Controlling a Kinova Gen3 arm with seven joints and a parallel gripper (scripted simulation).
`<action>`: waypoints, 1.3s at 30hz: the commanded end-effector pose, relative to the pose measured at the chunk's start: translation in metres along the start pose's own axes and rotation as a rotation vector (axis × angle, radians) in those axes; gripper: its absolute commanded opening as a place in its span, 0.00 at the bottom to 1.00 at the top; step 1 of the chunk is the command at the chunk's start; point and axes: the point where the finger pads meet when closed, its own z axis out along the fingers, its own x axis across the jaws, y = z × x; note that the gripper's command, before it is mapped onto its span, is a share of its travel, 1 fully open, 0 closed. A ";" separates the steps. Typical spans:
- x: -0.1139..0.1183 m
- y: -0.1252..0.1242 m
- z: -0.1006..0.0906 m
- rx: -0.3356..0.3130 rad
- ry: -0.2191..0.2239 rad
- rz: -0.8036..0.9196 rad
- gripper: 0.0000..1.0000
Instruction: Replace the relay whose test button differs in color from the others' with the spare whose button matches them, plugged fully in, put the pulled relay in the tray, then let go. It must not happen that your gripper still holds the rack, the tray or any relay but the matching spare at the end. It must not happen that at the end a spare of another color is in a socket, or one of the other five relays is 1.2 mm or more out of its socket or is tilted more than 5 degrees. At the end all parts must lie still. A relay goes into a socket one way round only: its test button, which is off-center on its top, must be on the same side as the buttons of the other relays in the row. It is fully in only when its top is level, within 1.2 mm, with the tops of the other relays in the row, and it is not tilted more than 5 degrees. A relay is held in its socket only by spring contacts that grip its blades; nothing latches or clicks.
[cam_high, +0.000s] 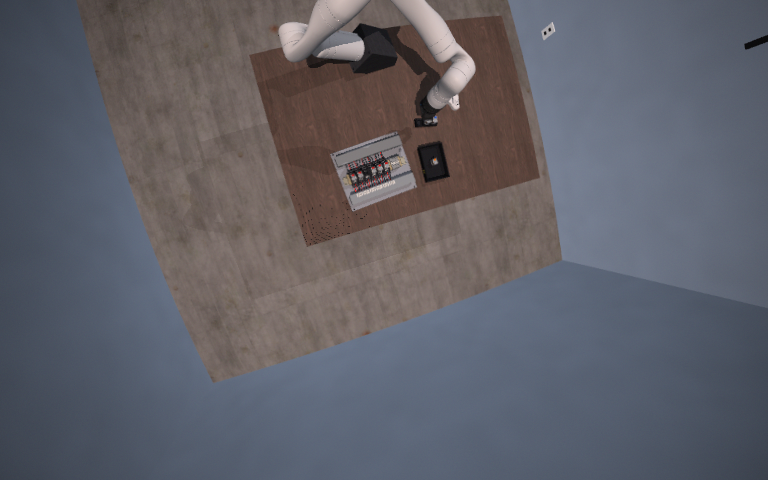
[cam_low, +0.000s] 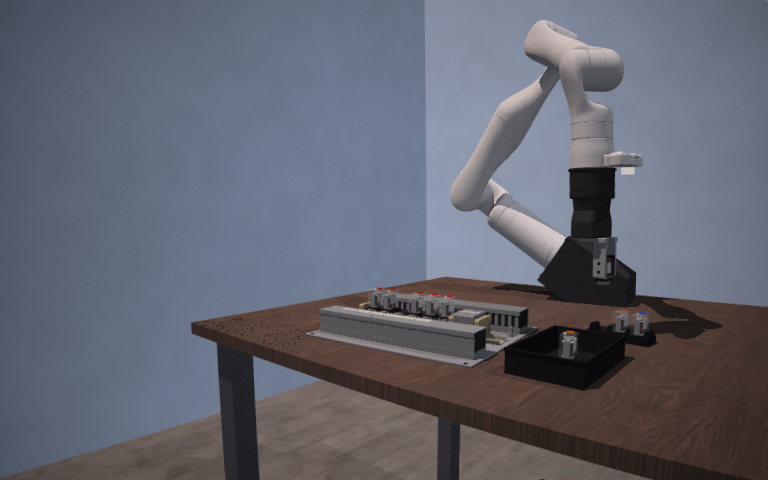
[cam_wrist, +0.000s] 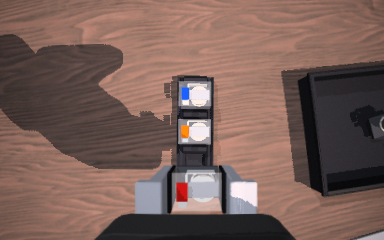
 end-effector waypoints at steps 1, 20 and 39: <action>-0.001 -0.001 0.002 0.003 0.001 -0.005 0.00; -0.001 -0.001 0.000 0.001 0.001 -0.002 0.00; -0.001 -0.001 0.000 0.001 0.001 -0.060 0.00</action>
